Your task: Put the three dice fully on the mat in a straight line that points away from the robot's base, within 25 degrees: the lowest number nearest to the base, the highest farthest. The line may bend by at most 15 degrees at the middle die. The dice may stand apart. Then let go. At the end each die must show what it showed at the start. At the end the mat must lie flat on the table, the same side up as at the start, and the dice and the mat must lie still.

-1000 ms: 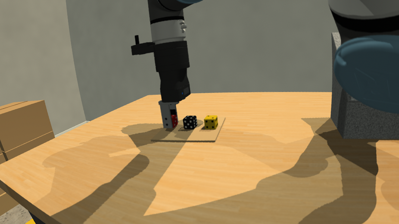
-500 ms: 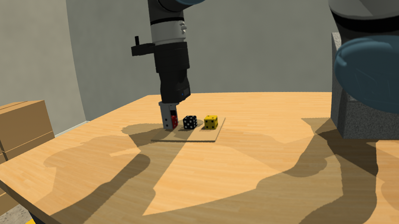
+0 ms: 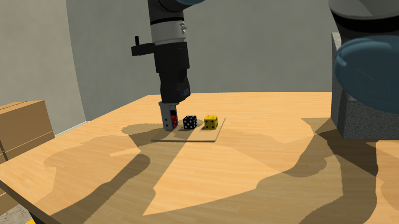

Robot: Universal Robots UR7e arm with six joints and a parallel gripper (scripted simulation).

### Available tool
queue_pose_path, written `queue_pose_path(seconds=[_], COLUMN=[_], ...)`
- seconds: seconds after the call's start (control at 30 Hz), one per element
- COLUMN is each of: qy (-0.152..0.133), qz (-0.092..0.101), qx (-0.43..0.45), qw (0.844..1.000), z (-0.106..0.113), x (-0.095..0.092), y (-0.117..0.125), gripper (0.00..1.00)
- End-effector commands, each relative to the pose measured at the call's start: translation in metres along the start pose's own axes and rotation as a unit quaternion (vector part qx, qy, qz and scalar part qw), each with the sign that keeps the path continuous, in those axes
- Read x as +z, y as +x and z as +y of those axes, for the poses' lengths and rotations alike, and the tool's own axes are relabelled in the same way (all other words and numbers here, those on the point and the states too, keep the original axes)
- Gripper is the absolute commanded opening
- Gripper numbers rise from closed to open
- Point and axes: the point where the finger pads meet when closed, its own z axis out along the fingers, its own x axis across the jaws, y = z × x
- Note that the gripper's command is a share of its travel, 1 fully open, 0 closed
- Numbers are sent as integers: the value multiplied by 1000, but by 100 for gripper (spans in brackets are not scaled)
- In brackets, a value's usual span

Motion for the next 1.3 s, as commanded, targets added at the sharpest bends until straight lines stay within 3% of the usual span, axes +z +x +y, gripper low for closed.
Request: queue_pose_path(seconds=[0.0, 0.47, 0.6, 0.73, 0.77, 0.83, 0.97, 1.27], qy=[-1, -1, -1, -1, -1, -1, -1, -1], qz=[-1, -1, -1, -1, -1, -1, -1, -1], qx=[0, 0, 0, 0, 0, 0, 0, 0], qw=[1000, 1000, 1000, 1000, 1000, 1000, 1000, 1000], z=[1, 1, 1, 1, 1, 1, 1, 1], x=[1, 1, 1, 1, 1, 1, 1, 1], y=[-1, -1, -1, -1, -1, -1, -1, -1], gripper=[49, 49, 61, 61, 67, 67, 79, 79])
